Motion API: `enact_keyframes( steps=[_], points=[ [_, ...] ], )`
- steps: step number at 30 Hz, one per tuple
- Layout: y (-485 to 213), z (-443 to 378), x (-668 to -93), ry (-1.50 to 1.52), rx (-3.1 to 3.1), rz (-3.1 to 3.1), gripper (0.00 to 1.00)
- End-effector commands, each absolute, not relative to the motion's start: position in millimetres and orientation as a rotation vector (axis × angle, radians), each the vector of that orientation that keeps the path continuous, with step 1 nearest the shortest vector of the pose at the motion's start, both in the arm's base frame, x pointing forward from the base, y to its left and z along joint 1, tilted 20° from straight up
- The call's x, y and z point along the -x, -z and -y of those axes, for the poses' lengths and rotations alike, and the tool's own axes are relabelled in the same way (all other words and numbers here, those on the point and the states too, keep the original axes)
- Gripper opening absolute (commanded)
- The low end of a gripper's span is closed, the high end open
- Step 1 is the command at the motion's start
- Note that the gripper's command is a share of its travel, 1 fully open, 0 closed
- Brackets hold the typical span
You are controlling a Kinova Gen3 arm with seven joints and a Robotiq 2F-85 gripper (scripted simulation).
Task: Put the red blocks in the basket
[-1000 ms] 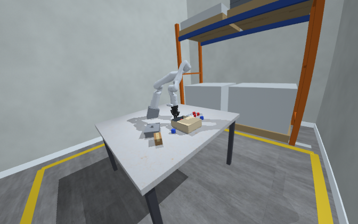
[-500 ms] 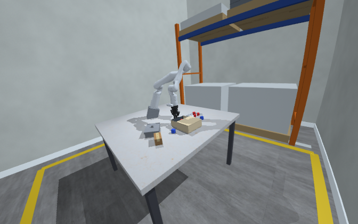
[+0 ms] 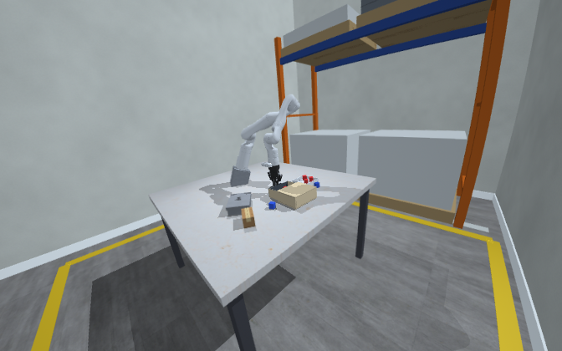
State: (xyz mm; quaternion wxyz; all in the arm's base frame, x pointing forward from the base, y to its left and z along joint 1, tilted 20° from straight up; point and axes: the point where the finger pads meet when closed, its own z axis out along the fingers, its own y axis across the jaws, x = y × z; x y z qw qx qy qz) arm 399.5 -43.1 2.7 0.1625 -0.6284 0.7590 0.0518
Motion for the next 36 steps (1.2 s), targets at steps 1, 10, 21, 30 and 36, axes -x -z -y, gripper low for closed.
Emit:
enact_keyframes(
  steps=[1,10,21,30,36],
  points=[
    [-3.2,43.5,-399.8,-0.146,1.792,-2.165,0.3],
    [-5.4,44.1,-399.4,-0.146,1.792,-2.165,0.3],
    [-24.1,49.8,-395.8,-0.146,1.792,-2.165,0.3],
    [-45.9,56.3,-391.6,-0.146,1.792,-2.165,0.3],
    [-67.7,62.8,-387.3,-0.146,1.792,-2.165,0.3]
  ],
)
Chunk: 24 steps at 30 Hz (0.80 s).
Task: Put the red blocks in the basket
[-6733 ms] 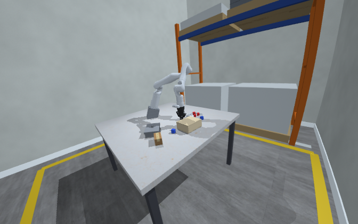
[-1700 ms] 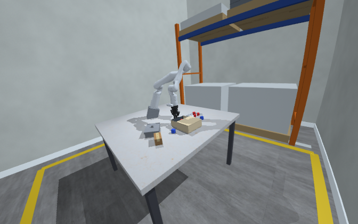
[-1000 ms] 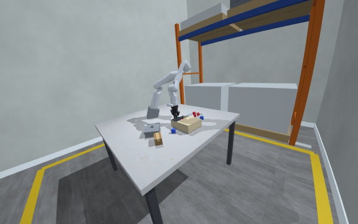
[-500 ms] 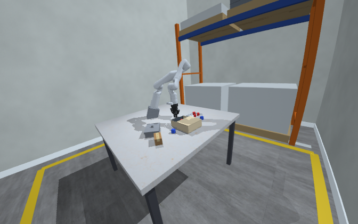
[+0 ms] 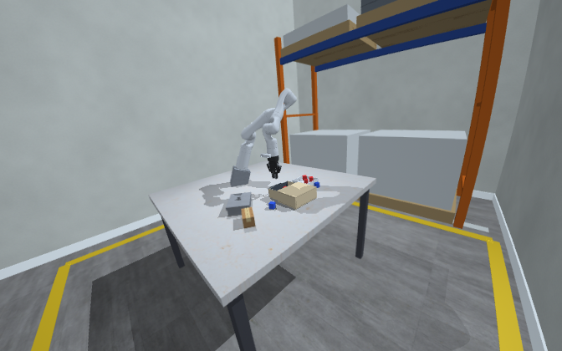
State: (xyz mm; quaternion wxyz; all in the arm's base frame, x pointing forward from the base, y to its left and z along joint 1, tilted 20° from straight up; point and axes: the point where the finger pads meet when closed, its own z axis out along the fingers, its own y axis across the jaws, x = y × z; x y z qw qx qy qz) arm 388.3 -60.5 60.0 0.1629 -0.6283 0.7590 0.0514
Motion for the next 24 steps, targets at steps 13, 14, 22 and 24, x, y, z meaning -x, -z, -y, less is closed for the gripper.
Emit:
enact_keyframes(
  steps=[13,14,22,24],
  points=[
    [-104.1,73.8,-380.2,-0.146,1.792,-2.165,0.3],
    [-106.7,74.5,-379.8,-0.146,1.792,-2.165,0.3],
    [-119.1,78.3,-377.3,-0.146,1.792,-2.165,0.3],
    [-120.1,78.5,-377.1,-0.146,1.792,-2.165,0.3]
  ],
)
